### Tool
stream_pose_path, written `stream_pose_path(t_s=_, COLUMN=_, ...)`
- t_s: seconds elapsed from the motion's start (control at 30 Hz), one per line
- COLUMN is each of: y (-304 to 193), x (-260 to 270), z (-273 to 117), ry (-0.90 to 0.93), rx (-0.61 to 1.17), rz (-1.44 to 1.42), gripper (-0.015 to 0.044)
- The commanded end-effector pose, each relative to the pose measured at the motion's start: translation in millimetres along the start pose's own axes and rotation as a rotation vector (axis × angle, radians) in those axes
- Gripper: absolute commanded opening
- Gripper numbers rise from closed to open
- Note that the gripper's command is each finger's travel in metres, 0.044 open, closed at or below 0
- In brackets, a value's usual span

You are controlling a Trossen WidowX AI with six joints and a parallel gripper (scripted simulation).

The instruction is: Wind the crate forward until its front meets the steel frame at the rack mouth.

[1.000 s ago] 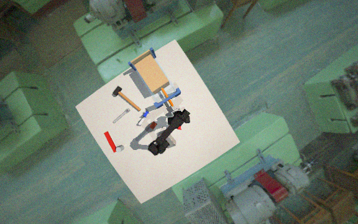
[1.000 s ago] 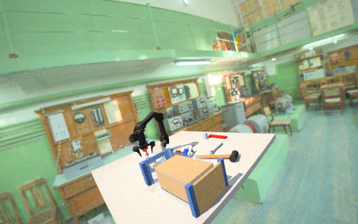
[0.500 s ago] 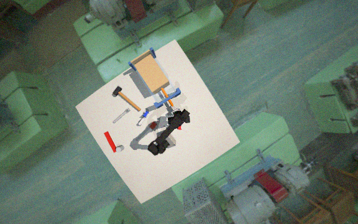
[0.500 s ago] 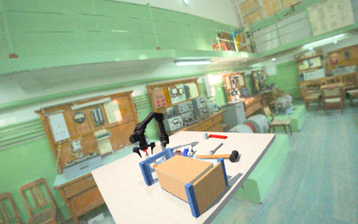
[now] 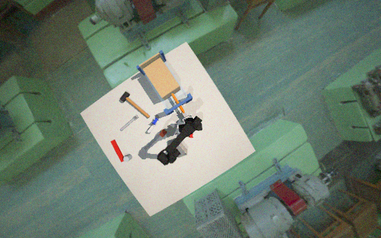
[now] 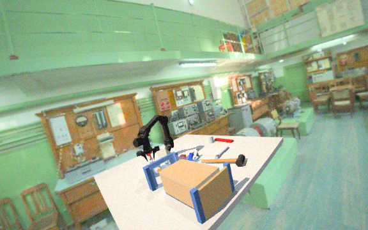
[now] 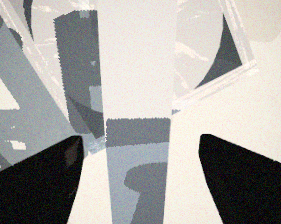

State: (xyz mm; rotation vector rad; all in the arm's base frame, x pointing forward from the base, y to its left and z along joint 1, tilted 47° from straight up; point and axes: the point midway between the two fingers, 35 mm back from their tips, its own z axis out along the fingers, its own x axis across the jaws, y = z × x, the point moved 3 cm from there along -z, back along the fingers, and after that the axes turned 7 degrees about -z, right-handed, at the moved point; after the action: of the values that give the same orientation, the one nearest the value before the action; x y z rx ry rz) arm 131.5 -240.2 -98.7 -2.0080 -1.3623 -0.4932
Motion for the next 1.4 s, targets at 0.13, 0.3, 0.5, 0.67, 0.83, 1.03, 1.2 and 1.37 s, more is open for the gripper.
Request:
stream_pose_path(t_s=0.13, y=-0.2, x=0.0, z=1.1, ry=0.003, rx=0.002, rz=0.001, gripper=0.0105)
stream_pose_path(t_s=0.3, y=-0.2, x=0.0, z=1.1, ry=0.003, rx=0.002, rz=0.001, gripper=0.0072)
stream_pose_path(t_s=0.5, y=-0.2, x=0.0, z=1.1, ry=0.003, rx=0.002, rz=0.001, gripper=0.0)
stream_pose_path(t_s=0.67, y=0.5, x=0.6, z=0.5, ry=-0.002, rx=0.012, rz=0.001, gripper=0.0)
stream_pose_path(t_s=0.83, y=2.7, x=2.2, z=-0.8, ry=-0.013, rx=0.032, rz=0.0, gripper=0.0)
stream_pose_path(t_s=1.03, y=6.8, x=5.1, z=-3.5, ry=-0.033, rx=0.065, rz=-0.001, gripper=0.0)
stream_pose_path(t_s=1.2, y=8.1, x=6.2, z=-4.0, ry=-0.038, rx=0.072, rz=-0.001, gripper=0.0)
stream_pose_path(t_s=1.37, y=7.7, x=6.1, z=-2.5, ry=-0.032, rx=0.06, rz=-0.001, gripper=0.0)
